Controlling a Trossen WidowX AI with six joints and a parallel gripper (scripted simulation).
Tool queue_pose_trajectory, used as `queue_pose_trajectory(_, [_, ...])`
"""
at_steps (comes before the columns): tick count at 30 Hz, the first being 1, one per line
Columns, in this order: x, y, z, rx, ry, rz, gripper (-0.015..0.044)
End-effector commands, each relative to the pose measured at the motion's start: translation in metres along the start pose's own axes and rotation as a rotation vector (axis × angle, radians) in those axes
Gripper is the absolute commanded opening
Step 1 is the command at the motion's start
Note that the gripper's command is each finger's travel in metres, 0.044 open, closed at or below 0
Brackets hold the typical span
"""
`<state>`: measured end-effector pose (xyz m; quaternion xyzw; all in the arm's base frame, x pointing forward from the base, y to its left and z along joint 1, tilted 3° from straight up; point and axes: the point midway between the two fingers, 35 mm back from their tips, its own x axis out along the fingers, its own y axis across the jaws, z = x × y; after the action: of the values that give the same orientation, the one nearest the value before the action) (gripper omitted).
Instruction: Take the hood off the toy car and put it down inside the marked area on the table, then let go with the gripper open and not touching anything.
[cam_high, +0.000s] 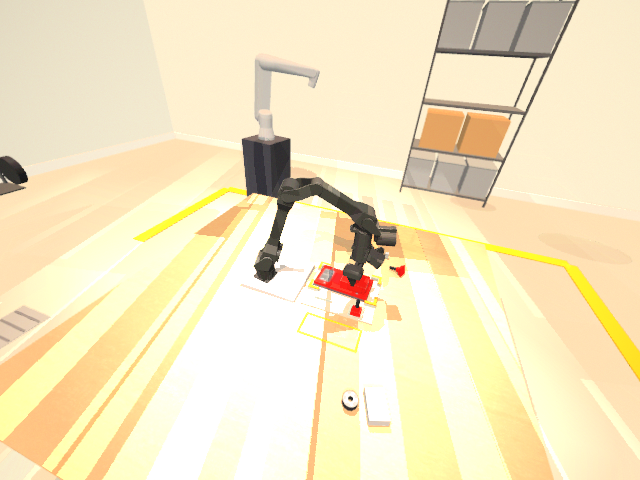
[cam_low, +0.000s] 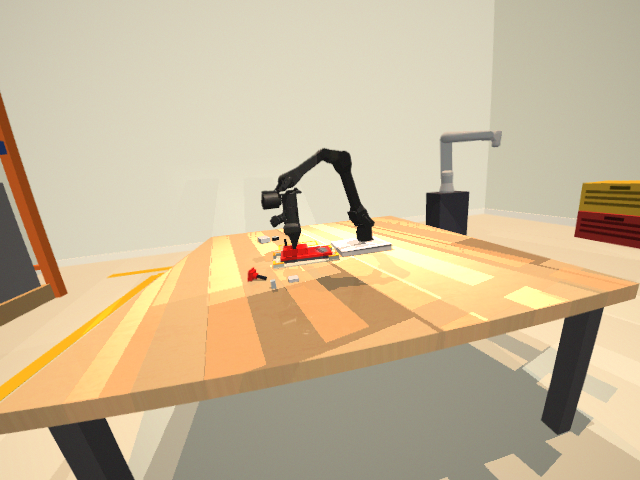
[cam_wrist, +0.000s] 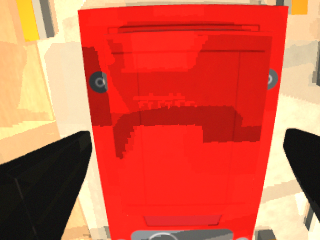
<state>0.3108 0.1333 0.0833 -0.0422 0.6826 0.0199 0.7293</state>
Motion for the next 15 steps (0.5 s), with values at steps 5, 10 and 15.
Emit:
queue_pose_trajectory(5, [0.0048,0.0,-0.0018,-0.006,0.008,0.0,0.044])
queue_pose_trajectory(10, [0.0072,0.0001,-0.0018,-0.006,0.008,0.0,0.044])
queue_pose_trajectory(15, [0.0097,0.0001,-0.0018,-0.006,0.008,0.0,0.044])
